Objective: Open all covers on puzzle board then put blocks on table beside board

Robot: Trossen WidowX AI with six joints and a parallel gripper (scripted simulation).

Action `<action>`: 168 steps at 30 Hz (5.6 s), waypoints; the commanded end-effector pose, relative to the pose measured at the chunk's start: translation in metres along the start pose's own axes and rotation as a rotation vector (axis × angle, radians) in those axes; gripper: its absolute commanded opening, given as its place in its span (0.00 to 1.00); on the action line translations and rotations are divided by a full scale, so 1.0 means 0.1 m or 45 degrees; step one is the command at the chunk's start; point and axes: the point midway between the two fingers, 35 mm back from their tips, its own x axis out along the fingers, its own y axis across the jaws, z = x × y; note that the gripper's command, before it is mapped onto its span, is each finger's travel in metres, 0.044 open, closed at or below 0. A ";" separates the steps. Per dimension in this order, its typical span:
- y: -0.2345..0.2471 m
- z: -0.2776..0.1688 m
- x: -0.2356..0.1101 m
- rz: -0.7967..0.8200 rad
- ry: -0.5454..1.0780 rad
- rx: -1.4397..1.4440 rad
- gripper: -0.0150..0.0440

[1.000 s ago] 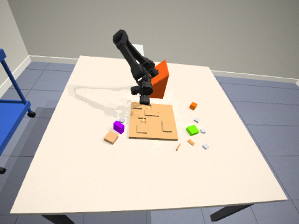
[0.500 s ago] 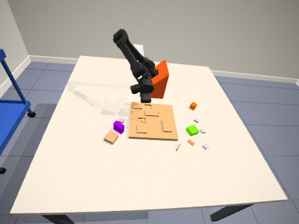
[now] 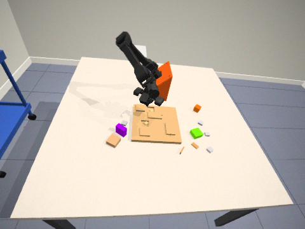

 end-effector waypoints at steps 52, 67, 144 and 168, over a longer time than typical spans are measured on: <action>0.55 0.44 -0.10 -0.011 -0.015 -2.649 0.25; 0.56 0.44 0.01 -0.010 -0.015 -2.649 0.25; 0.34 0.19 0.49 -0.013 -0.011 -2.651 0.25; 0.24 -0.06 0.49 -0.012 -0.010 -2.652 0.25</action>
